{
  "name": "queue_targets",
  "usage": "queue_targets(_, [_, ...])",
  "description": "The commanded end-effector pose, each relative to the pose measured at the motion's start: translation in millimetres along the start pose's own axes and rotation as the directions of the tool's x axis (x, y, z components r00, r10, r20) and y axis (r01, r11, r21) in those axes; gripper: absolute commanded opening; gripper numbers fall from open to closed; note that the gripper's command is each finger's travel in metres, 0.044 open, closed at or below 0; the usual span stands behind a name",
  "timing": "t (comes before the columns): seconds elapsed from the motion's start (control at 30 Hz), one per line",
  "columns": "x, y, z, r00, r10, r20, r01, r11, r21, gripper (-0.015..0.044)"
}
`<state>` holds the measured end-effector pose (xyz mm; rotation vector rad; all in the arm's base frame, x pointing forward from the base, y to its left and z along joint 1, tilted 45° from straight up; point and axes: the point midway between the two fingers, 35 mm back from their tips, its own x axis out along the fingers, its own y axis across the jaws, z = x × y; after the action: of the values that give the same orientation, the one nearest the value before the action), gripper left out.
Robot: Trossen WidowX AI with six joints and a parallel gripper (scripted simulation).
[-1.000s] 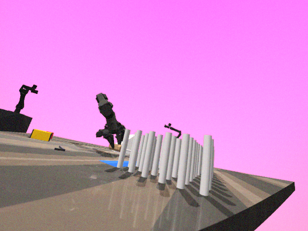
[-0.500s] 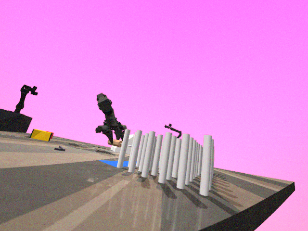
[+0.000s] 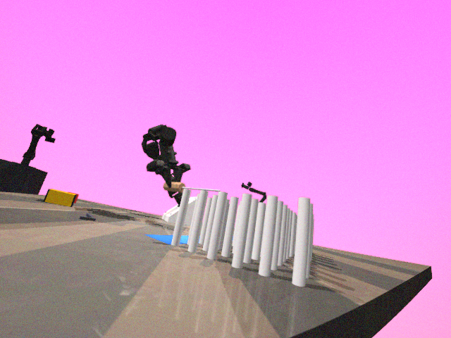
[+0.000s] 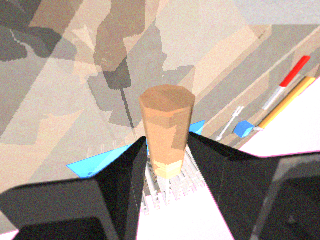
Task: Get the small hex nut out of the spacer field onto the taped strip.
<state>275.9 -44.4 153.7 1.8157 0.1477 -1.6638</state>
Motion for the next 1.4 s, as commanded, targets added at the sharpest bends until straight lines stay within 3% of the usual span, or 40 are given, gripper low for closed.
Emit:
queue_targets(0.0, [-23.2, -7.0, -6.2, 1.0, 0.007, -0.006, -0.007, 1.0, 0.004, 0.0])
queue_targets(0.07, [-9.6, -3.1, -2.8, 1.0, 0.003, -0.002, -0.003, 1.0, -0.007, 0.0])
queue_targets(0.63, [-16.6, 16.6, 27.2, 0.99, 0.111, 0.092, -0.05, 0.864, -0.501, 0.0])
queue_targets(1.37, [-31.1, 39.7, 68.7, 0.942, 0.248, 0.227, 0.131, 0.352, -0.927, 0.0])
